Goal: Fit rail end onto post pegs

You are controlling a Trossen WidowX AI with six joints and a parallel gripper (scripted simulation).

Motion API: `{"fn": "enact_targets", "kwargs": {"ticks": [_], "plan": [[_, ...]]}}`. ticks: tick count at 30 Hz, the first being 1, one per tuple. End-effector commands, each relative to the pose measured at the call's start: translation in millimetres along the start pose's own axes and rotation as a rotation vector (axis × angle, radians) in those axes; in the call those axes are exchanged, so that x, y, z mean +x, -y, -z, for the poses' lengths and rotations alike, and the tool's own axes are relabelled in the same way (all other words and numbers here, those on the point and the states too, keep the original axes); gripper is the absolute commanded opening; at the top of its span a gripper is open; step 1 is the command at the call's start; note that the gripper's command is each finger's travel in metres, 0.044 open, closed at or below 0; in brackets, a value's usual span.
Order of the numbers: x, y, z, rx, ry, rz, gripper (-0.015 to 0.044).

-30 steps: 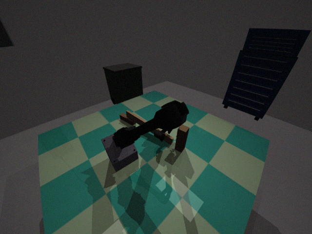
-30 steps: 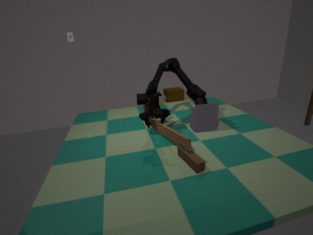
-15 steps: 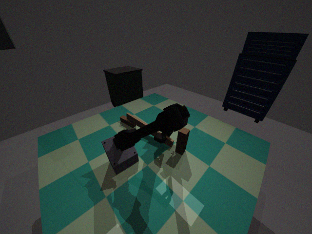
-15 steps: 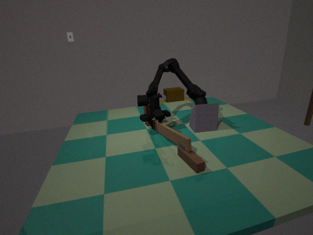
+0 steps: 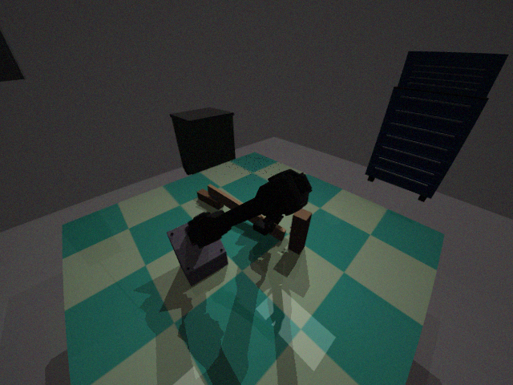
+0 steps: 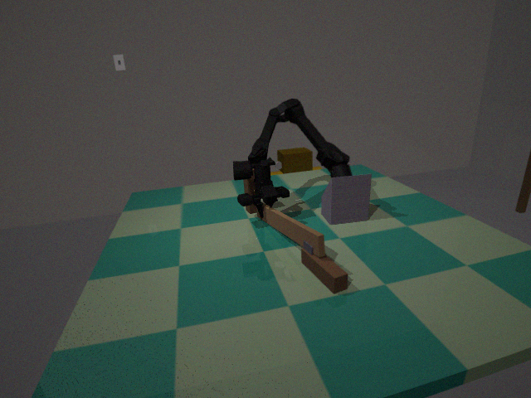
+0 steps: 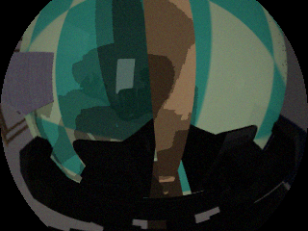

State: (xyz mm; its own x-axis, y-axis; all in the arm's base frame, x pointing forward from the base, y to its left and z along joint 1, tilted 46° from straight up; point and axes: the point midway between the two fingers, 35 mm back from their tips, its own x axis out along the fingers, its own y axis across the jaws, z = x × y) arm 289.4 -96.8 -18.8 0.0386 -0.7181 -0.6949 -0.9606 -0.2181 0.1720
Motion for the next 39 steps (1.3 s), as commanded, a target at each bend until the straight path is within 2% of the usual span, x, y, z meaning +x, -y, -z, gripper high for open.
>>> {"fn": "enact_targets", "kwargs": {"ticks": [1,39], "plan": [[0.8,-0.8,-0.1,0.000,-0.001,-0.002,0.0000],[-15.8,1.2,-0.1,0.000,-0.001,-0.002,0.0000]]}}
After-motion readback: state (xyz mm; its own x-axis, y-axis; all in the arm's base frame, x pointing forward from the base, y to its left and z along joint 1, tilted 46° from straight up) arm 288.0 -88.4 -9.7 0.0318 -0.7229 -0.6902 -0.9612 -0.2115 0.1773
